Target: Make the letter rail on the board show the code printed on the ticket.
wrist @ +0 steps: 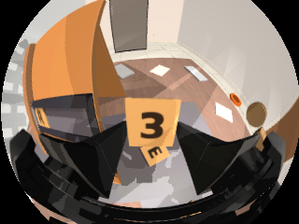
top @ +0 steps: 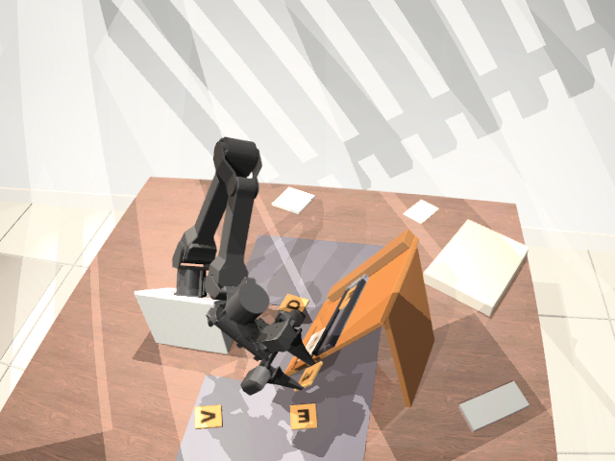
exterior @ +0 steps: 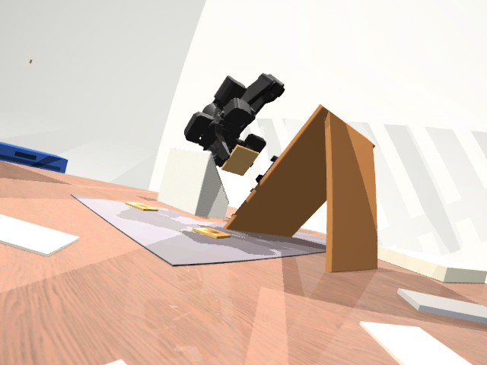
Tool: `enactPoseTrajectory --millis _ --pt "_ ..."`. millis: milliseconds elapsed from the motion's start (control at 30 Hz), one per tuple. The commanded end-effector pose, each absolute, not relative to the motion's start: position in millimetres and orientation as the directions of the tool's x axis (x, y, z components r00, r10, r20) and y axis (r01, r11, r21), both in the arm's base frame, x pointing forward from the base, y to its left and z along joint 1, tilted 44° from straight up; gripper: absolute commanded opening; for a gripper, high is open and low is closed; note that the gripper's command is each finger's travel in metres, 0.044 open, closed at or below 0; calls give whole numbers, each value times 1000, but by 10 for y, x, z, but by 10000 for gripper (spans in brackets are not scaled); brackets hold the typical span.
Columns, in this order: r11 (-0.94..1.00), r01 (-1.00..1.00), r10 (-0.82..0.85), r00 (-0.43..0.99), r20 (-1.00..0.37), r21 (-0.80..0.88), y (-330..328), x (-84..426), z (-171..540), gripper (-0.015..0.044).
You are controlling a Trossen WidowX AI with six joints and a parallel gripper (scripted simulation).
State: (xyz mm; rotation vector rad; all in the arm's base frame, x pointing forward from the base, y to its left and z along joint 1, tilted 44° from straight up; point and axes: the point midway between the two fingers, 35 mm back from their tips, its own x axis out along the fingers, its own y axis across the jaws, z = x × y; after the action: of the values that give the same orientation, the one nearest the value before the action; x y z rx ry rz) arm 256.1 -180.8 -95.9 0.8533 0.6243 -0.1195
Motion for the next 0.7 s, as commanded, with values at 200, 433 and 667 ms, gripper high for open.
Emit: enactPoseTrajectory --millis 200,433,667 --pt "664 341 141 817 -559 665 -1777 2585 -914 0" --pt "664 341 141 817 -559 666 -1753 2597 -891 0" --pt "664 341 141 817 -559 666 -1729 2609 -868 0"
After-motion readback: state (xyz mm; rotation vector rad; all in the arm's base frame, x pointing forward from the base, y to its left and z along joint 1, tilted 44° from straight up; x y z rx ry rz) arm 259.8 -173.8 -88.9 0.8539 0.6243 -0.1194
